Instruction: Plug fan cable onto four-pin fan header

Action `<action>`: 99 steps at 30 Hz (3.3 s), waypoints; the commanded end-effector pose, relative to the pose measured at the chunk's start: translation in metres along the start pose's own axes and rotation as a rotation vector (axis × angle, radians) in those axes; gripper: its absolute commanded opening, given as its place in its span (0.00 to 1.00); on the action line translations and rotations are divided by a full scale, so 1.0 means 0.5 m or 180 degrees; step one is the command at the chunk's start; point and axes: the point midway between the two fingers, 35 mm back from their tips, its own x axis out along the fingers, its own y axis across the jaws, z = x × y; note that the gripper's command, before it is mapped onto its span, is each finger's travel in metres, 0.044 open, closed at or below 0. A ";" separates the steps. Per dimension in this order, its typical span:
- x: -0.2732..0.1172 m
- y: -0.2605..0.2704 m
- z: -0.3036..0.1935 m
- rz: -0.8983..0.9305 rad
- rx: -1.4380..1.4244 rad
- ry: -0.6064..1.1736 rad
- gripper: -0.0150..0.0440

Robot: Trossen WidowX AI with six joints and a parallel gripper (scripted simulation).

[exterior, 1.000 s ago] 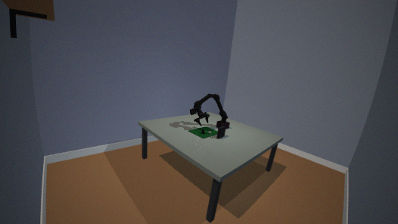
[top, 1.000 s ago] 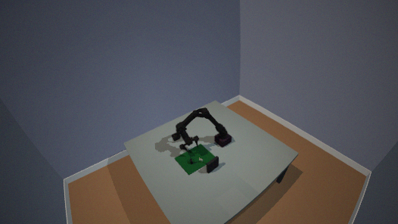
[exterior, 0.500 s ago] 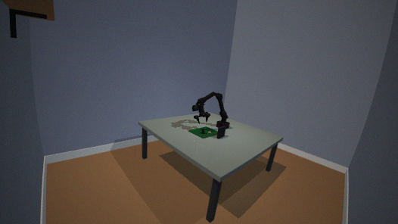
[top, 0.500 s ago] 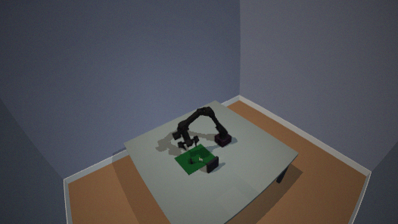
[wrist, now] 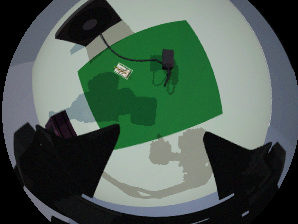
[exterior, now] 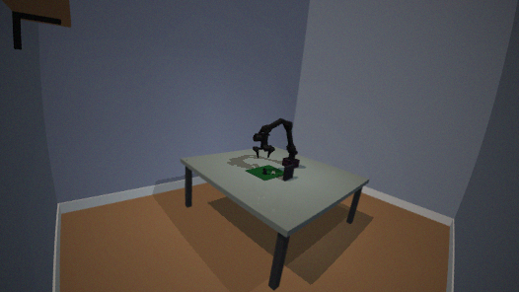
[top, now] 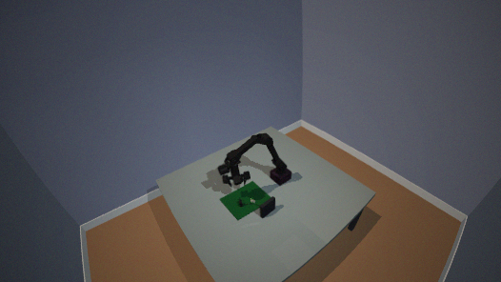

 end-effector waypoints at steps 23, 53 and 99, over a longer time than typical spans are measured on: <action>0.071 -0.002 0.198 -0.0125 -0.0233 0.0039 1.00; 0.177 -0.003 0.195 -0.0124 -0.0233 0.0040 1.00; 0.102 0.001 0.196 -0.0124 -0.0233 0.0039 0.25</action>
